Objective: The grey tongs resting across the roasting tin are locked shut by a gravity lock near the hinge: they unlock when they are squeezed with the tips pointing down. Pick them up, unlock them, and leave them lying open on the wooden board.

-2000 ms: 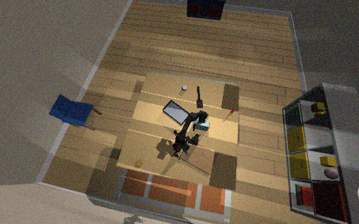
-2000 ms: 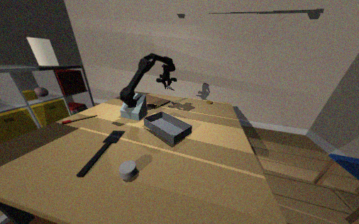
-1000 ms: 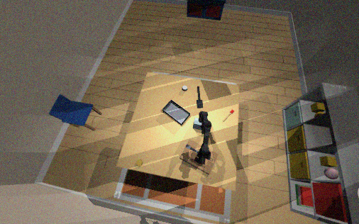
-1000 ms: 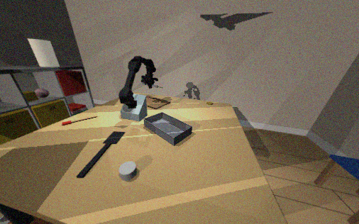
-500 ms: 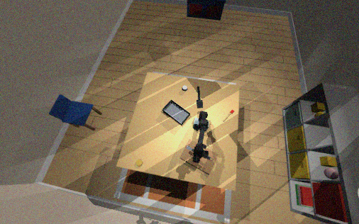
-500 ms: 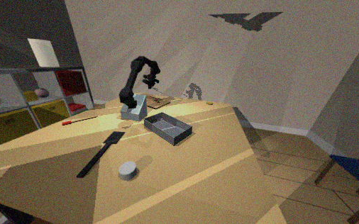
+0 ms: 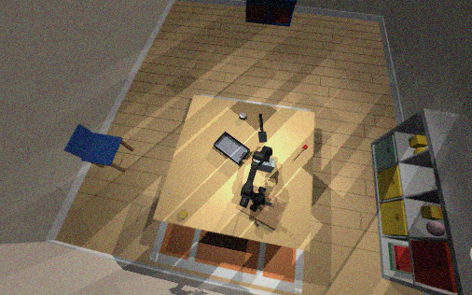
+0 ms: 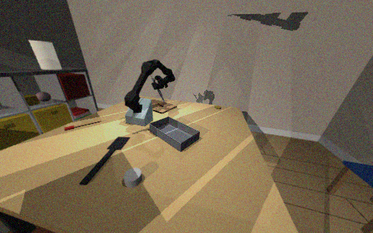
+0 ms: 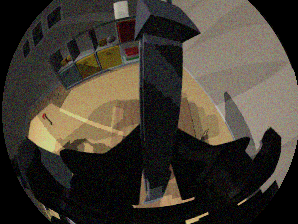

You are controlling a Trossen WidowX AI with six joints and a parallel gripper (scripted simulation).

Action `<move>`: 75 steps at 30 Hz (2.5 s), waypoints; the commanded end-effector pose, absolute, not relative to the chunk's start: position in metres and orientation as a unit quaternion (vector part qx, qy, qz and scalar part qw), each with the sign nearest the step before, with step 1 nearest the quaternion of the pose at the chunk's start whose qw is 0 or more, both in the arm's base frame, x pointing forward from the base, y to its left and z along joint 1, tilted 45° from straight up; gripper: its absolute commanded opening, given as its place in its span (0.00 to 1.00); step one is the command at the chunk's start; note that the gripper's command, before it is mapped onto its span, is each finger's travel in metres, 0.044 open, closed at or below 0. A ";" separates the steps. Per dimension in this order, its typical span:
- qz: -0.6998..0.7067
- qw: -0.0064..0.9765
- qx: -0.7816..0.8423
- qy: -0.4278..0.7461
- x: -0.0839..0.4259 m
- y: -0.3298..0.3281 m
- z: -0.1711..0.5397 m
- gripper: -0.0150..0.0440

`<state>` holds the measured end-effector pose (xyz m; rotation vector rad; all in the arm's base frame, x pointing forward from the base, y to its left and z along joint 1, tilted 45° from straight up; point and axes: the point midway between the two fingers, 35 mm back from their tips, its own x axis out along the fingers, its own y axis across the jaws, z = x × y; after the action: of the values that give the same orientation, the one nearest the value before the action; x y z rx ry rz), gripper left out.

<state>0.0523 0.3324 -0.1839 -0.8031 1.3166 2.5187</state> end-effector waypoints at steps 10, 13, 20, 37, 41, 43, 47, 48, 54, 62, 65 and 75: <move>0.885 0.172 -0.161 0.401 0.070 0.340 -0.165 0.00; 0.885 0.172 -0.161 0.401 0.070 0.340 -0.165 0.00; 0.885 0.172 -0.161 0.401 0.070 0.340 -0.165 0.00; 0.885 0.172 -0.161 0.401 0.070 0.340 -0.165 0.00; 0.885 0.172 -0.161 0.401 0.070 0.340 -0.165 0.00; 0.885 0.172 -0.161 0.401 0.070 0.340 -0.165 0.00; 0.880 0.156 -0.183 0.411 0.065 0.339 -0.169 0.00; 0.877 0.149 -0.193 0.414 0.064 0.339 -0.170 0.00; 0.849 0.091 -0.277 0.440 0.051 0.336 -0.181 0.00; 0.797 0.024 -0.391 0.460 0.040 0.332 -0.191 0.00; 0.774 0.000 -0.434 0.461 0.037 0.331 -0.193 0.00; 0.685 -0.066 -0.576 0.442 0.032 0.332 -0.194 0.00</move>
<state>0.0320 0.3276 -0.1971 -1.7010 1.4766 2.3296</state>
